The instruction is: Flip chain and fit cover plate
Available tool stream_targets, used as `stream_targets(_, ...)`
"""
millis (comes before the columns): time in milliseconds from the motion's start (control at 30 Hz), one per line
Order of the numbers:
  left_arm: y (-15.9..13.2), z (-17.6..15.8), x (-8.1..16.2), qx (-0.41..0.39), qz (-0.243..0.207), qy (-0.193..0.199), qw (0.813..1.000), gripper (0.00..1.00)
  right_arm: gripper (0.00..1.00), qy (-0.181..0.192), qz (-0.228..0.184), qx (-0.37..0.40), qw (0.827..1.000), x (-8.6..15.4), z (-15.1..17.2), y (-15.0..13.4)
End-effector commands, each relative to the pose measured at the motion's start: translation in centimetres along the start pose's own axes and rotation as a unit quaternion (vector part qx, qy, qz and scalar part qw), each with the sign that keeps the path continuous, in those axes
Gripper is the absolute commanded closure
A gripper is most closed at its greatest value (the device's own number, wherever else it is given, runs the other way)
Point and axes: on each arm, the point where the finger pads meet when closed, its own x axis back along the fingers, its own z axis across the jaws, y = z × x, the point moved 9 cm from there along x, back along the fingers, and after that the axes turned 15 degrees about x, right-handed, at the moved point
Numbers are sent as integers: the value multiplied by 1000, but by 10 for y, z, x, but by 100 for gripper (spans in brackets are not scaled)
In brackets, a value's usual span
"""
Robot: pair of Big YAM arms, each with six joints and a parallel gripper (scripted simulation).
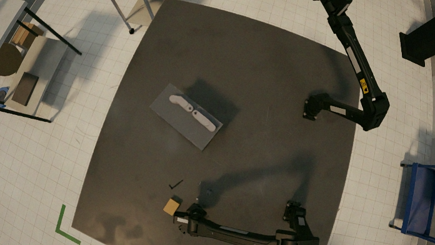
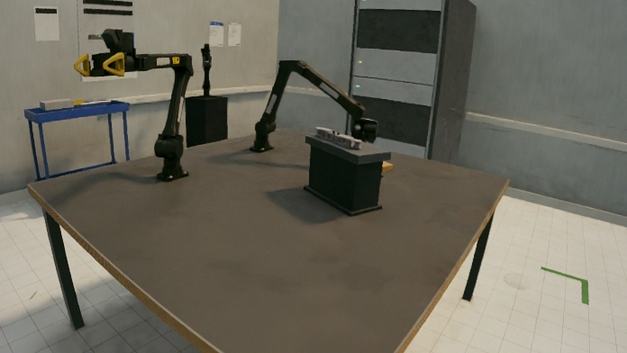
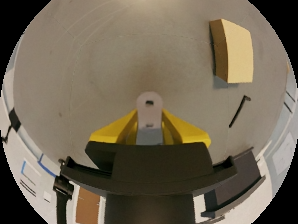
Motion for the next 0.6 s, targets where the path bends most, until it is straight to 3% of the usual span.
stream_targets(0,3,-21,39,-2,-15,-37,999,79,0,0,-16,0,1000,4,1,12)
stream_targets(567,3,-21,56,-2,-16,-39,999,79,0,0,-16,0,1000,4,1,12)
